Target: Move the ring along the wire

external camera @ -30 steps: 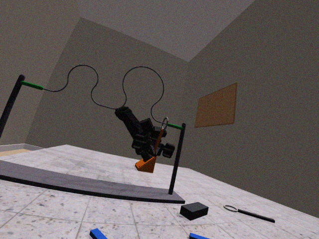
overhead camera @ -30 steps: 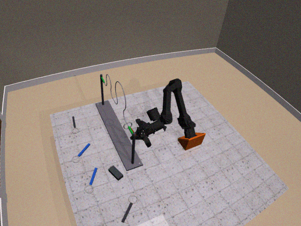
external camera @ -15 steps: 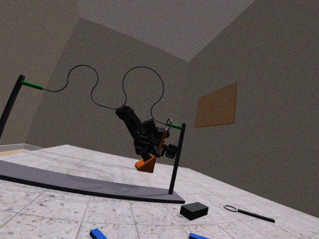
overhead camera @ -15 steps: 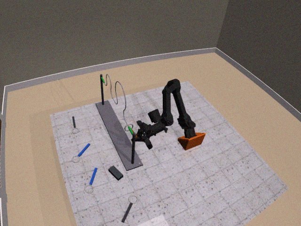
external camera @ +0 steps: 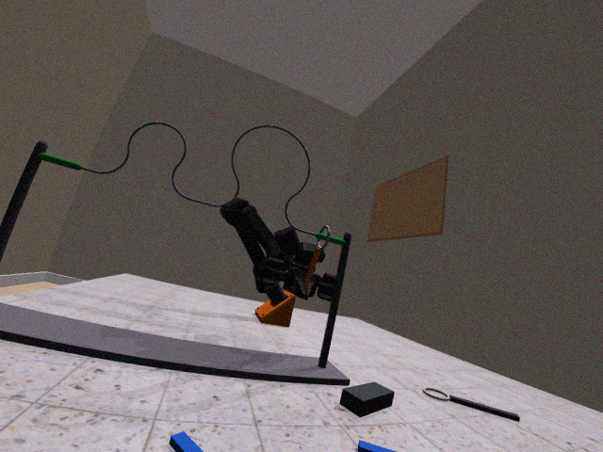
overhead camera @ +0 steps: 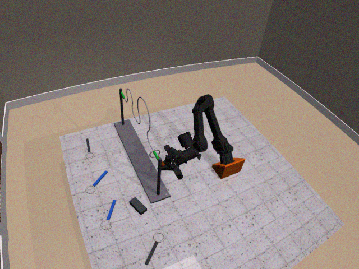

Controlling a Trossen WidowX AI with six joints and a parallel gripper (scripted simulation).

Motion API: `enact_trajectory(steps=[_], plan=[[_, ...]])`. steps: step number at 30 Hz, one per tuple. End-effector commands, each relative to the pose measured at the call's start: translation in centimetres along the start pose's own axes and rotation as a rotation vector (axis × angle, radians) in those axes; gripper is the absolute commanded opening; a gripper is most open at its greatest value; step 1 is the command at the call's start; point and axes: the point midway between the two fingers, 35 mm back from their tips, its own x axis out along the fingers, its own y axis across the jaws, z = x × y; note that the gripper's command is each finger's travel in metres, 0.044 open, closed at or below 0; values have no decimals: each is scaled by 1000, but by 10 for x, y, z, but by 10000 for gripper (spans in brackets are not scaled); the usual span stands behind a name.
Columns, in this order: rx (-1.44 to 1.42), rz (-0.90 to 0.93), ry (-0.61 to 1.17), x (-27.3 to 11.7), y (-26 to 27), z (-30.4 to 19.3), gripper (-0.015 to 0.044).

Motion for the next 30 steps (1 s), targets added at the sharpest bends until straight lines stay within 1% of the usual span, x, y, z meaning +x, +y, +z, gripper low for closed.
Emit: enact_trajectory(steps=[1, 7, 30], plan=[[2, -2, 3, 2, 1, -5, -150], [2, -2, 2, 5, 2, -13, -150], [2, -2, 2, 5, 2, -14, -150]])
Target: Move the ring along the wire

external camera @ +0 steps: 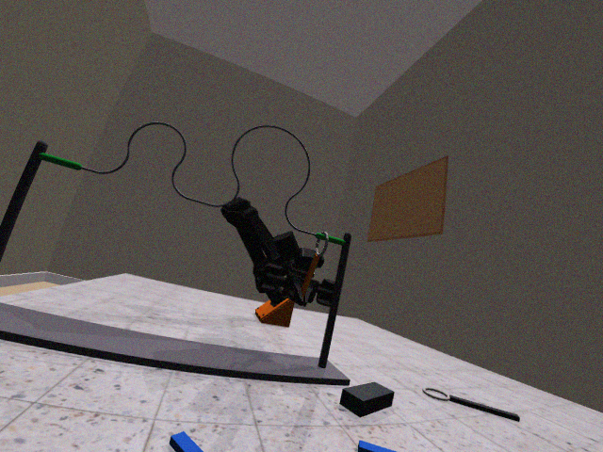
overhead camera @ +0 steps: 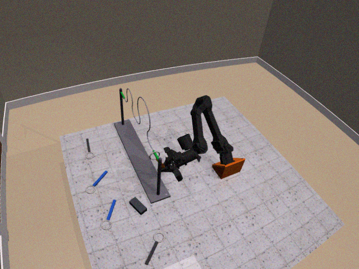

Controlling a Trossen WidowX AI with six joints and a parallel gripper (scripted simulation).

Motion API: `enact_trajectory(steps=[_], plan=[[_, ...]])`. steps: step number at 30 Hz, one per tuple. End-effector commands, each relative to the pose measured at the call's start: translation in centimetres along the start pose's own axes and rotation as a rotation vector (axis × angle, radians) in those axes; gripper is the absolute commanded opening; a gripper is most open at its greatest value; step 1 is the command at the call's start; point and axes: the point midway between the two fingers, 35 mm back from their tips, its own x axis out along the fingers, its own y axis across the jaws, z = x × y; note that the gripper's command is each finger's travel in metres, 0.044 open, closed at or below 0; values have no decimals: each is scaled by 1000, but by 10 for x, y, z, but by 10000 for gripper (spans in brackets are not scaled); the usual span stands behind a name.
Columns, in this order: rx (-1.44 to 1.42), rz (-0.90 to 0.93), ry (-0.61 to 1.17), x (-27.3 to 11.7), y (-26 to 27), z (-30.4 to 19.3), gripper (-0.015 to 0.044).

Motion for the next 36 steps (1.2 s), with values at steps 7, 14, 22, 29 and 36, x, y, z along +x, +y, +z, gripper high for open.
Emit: enact_trajectory(steps=[7, 14, 22, 29, 36], plan=[[0, 0, 0, 0, 0, 0, -71], [0, 0, 0, 0, 0, 0, 113], [-1, 3, 1, -20, 1, 1, 160], [-3, 6, 0, -45, 1, 0, 160], [-4, 6, 0, -50, 1, 0, 160]])
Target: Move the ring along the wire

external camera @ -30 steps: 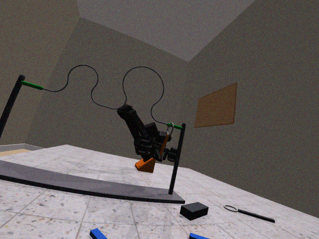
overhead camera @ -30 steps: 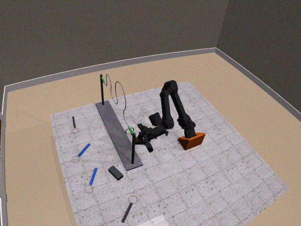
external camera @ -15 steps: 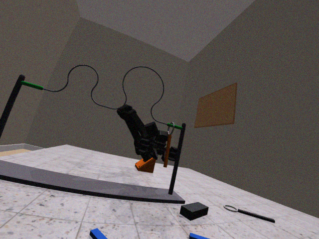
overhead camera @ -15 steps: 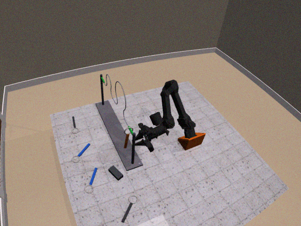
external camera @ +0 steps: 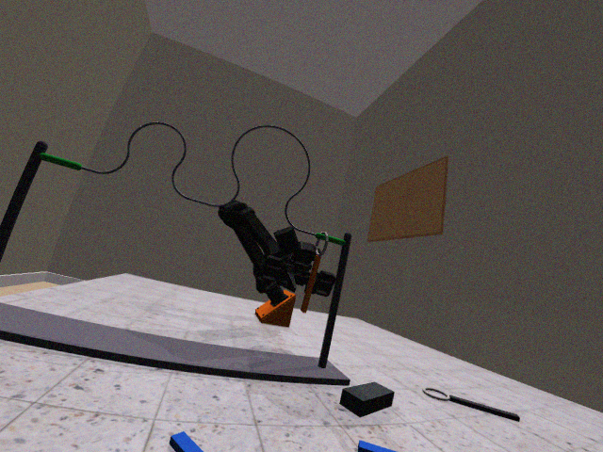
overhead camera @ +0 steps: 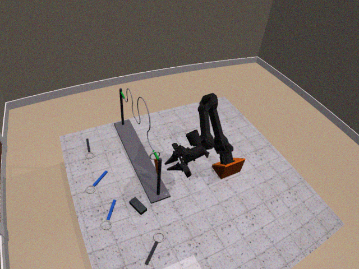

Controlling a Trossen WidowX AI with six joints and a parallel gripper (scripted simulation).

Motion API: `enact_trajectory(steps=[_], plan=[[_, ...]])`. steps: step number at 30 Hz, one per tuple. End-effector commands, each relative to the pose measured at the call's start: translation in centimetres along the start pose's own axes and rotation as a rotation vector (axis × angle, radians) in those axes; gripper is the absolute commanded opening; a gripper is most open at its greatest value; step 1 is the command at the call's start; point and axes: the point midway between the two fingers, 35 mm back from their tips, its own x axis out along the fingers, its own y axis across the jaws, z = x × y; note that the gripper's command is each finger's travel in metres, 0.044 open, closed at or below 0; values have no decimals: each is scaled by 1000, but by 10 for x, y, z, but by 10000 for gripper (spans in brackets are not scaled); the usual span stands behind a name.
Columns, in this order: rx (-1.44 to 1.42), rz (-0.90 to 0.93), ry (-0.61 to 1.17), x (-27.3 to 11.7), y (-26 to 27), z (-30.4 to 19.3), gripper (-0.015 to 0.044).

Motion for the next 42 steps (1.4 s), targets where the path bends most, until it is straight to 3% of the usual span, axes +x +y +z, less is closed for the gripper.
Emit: enact_trajectory(steps=[1, 21, 27, 32, 42], plan=[[-1, -1, 6, -4, 0, -2, 160], [-1, -1, 6, -4, 0, -2, 160], [-4, 0, -2, -45, 0, -7, 317], [-4, 0, -2, -46, 0, -7, 440], [-4, 0, -2, -46, 0, -7, 440]])
